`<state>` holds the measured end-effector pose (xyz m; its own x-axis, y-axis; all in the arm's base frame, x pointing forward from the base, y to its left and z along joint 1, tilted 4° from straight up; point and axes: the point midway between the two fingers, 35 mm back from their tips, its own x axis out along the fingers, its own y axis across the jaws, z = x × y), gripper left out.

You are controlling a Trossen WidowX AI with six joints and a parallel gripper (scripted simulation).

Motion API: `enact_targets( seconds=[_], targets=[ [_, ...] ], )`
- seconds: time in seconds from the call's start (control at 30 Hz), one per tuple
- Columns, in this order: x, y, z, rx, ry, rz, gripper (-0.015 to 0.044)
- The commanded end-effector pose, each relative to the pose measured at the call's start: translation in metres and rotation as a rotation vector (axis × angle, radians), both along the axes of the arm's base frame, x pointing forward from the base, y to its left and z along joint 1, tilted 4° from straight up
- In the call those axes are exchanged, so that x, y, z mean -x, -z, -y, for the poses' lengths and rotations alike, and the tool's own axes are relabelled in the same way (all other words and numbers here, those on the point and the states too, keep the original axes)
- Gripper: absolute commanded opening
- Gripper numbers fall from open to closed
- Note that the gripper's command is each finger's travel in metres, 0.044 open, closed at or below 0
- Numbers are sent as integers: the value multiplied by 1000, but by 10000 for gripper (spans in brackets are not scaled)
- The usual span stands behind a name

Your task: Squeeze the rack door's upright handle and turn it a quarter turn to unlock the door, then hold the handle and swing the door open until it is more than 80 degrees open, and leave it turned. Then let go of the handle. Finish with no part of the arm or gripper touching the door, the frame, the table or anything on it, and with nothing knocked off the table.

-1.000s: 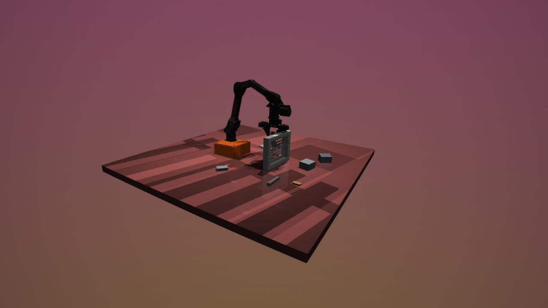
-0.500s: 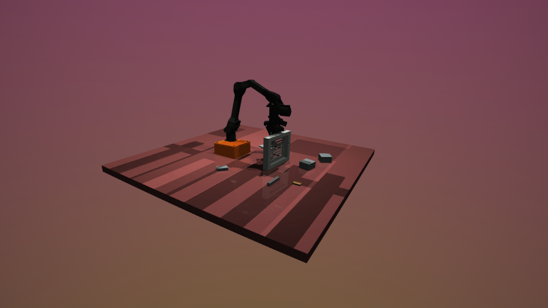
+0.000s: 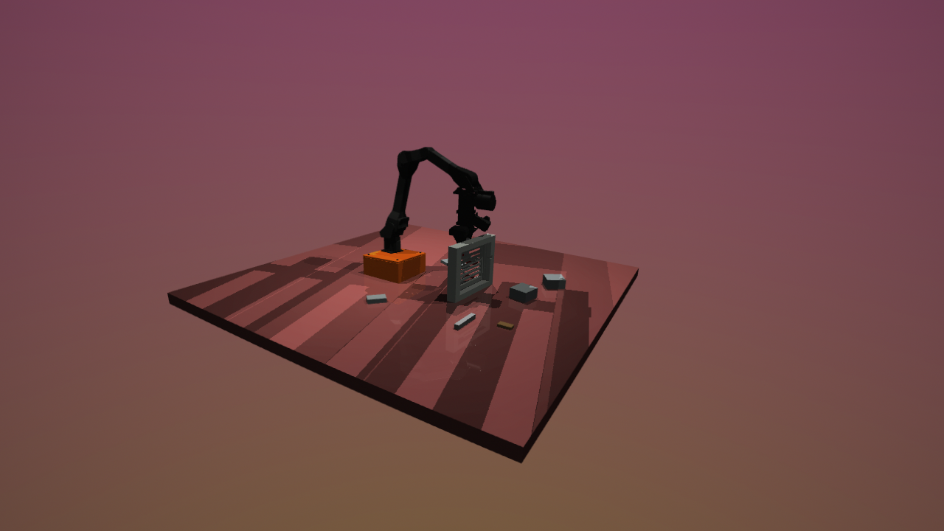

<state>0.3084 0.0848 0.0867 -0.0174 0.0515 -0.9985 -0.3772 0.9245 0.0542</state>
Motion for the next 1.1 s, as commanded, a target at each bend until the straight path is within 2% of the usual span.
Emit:
enact_targets(
  seconds=[0.0,1.07],
  targets=[
    [0,0,1,8,292,-14,284],
    [0,0,0,35,1875,-93,284]
  ],
)
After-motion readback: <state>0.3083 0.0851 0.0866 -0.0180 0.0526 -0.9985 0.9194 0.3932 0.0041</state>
